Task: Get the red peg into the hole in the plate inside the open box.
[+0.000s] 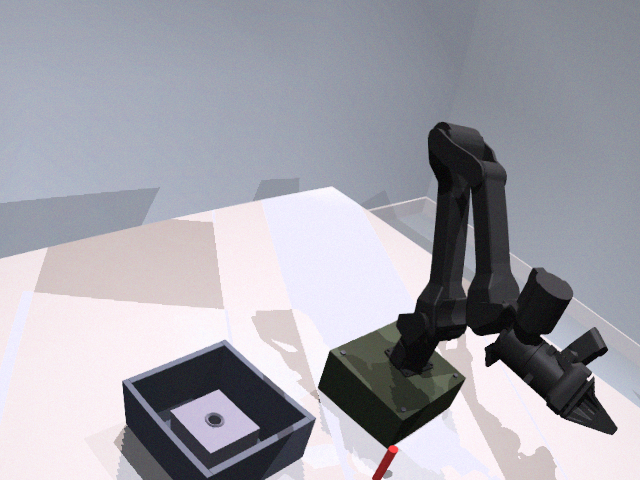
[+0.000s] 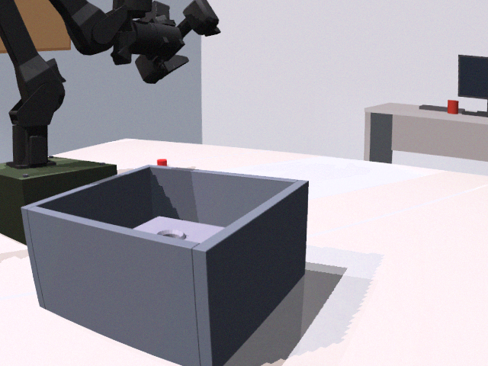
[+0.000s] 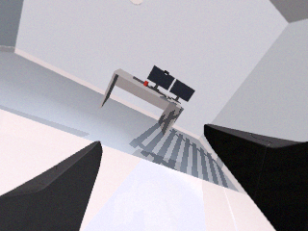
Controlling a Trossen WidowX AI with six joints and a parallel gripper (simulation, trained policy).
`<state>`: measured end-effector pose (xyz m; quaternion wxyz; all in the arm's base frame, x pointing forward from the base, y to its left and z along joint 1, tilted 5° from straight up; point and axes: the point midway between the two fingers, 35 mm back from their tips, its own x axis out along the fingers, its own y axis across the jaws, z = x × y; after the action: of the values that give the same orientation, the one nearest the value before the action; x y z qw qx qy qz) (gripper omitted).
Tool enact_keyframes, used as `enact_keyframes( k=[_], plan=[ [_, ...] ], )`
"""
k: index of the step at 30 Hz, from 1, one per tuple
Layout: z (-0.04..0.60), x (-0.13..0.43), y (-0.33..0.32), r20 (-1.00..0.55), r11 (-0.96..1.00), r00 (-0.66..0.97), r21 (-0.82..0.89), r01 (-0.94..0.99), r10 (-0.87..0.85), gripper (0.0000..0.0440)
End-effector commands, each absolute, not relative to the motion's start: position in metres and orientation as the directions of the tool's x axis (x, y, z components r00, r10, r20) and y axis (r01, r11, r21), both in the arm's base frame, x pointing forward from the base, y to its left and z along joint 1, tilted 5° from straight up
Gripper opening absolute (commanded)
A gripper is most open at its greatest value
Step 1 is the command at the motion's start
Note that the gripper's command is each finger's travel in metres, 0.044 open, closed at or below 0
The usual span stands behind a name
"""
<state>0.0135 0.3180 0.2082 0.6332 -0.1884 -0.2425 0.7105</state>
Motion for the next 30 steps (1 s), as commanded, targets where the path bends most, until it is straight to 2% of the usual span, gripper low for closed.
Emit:
enact_keyframes(
  k=[1,16,30],
  plan=[
    [0.209,0.031,0.321,0.007,-0.047,-0.059,-0.505,-0.862,0.998,0.0440],
    [0.184,0.094,0.311,-0.206,0.149,0.175,-0.135,-0.979,0.963,0.0440],
    [0.155,0.137,0.284,-0.419,0.431,0.328,0.178,-0.885,0.847,0.0440]
  ],
)
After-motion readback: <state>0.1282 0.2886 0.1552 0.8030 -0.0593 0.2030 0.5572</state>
